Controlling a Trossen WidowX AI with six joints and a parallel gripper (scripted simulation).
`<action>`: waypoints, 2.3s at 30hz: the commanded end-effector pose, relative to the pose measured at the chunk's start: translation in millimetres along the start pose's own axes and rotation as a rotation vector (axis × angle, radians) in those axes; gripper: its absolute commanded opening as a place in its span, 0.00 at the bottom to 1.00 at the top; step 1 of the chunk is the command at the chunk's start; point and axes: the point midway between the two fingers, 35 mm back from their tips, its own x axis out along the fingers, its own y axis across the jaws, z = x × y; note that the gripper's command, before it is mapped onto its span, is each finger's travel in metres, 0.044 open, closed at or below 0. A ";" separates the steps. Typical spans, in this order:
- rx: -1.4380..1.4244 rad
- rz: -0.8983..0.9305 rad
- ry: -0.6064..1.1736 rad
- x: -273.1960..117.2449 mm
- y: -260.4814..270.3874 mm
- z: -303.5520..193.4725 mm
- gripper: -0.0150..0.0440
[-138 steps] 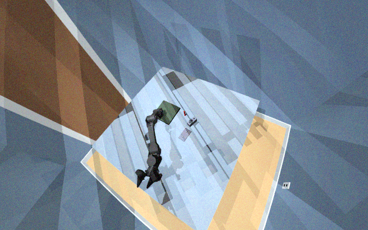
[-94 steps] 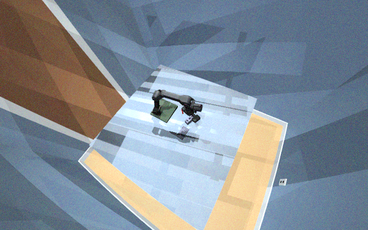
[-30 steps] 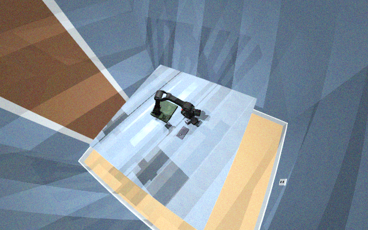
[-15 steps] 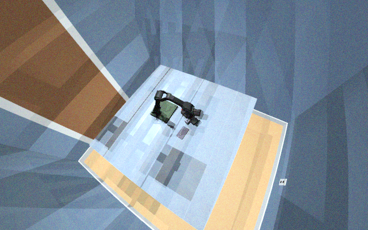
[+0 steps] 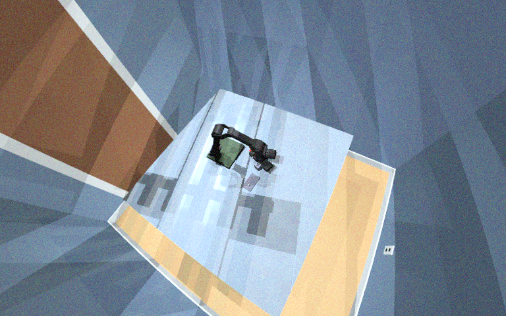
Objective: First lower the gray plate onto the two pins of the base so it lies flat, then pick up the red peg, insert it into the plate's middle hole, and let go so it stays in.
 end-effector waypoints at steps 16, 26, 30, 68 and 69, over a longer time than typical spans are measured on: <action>-0.012 -0.001 -0.003 -61.8 -2.2 6.1 0.25; -0.024 0.006 0.003 -93.5 1.8 5.5 0.25; -0.029 0.008 0.006 -106.2 4.2 4.6 0.25; -0.160 0.009 0.015 -79.3 -32.7 -70.0 0.25; -0.165 0.009 0.015 -77.8 -33.7 -72.8 0.25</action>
